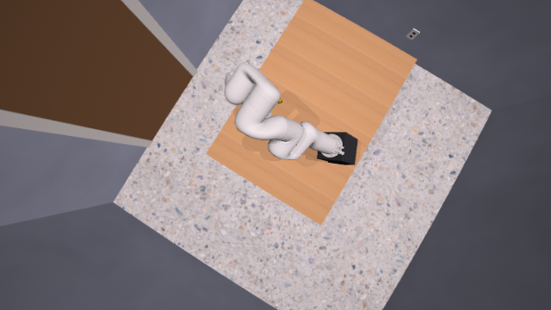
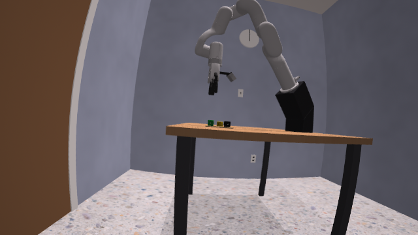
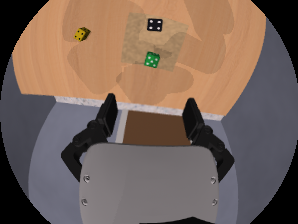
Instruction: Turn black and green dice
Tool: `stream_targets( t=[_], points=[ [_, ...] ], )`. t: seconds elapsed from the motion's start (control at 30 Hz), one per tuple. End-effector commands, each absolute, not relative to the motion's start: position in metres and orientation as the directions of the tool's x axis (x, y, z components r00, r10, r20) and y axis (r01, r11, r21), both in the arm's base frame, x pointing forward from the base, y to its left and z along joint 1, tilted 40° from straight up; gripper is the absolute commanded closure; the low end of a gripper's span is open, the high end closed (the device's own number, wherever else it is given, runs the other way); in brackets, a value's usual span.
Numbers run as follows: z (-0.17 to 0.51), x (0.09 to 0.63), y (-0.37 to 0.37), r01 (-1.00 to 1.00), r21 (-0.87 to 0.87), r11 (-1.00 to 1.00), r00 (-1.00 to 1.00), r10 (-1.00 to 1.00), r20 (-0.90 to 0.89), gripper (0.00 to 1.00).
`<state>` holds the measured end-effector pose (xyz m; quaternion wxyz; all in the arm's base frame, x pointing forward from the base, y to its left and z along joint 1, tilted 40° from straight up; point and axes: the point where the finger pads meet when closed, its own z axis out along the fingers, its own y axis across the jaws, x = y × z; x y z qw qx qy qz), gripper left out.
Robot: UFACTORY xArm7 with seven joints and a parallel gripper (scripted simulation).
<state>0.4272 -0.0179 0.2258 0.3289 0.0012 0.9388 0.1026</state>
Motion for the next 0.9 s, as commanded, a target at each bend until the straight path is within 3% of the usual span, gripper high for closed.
stream_targets(
  t=[0.0, 0.87],
  points=[
    [0.2348, 0.4205, -0.0193, -0.063, 0.193, 0.979, -0.788, 0.069, -0.611, 0.0],
    [0.2388, 0.4173, -0.0203, -0.063, 0.193, 0.979, -0.788, 0.069, -0.611, 0.0]
  ],
)
